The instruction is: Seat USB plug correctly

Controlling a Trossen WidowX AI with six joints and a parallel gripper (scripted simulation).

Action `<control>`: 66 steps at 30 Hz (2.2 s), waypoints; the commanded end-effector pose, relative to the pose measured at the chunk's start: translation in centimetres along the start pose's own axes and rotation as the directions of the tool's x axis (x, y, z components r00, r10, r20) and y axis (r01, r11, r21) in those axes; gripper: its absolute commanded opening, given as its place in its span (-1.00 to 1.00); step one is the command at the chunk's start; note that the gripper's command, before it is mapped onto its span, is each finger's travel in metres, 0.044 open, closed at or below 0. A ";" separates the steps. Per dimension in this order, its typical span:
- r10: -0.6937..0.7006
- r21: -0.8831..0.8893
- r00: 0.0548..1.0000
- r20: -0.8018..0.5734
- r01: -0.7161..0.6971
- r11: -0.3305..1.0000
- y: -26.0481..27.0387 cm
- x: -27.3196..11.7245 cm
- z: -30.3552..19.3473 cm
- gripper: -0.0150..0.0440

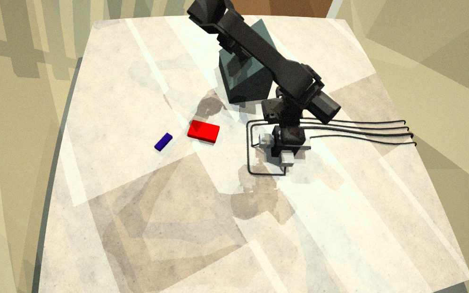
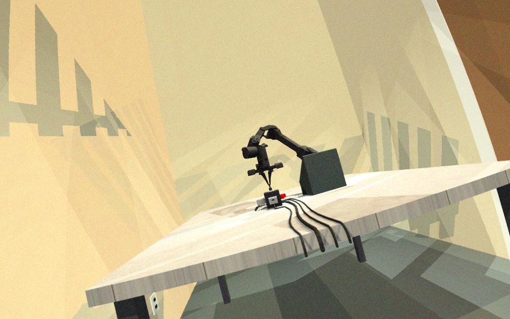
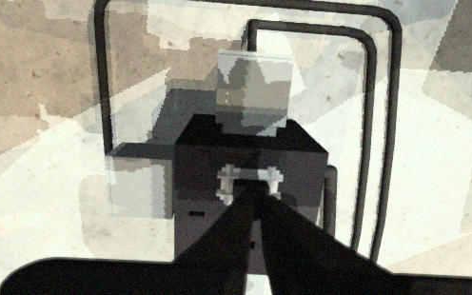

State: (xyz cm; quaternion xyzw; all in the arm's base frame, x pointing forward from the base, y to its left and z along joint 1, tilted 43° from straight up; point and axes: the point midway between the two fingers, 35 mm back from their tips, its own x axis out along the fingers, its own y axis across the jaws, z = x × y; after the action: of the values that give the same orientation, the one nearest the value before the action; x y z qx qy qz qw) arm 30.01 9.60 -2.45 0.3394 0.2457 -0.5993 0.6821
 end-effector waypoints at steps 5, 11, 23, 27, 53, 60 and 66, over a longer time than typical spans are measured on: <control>0.000 0.001 1.000 -0.001 0.000 1.000 0.0 -0.5 0.0 -0.49; 0.000 0.001 1.000 -0.001 0.000 1.000 0.0 -0.9 0.0 -0.49; 0.000 0.001 1.000 -0.001 0.000 1.000 0.0 -1.7 0.0 -0.49; 0.000 0.001 1.000 -0.001 0.000 1.000 0.0 -2.0 0.0 -0.49; 0.000 -0.087 1.000 0.005 0.000 0.996 0.0 -2.8 0.0 -0.49; 0.001 -0.278 1.000 0.007 0.001 0.960 0.0 -2.7 -0.1 -0.49; 0.001 -0.424 1.000 0.007 0.002 0.905 0.0 -2.7 -0.1 -0.49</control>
State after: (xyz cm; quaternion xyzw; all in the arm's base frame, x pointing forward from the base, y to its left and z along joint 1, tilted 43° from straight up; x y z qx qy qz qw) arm 29.54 11.41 -0.45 0.2141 0.3433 -0.5492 0.7312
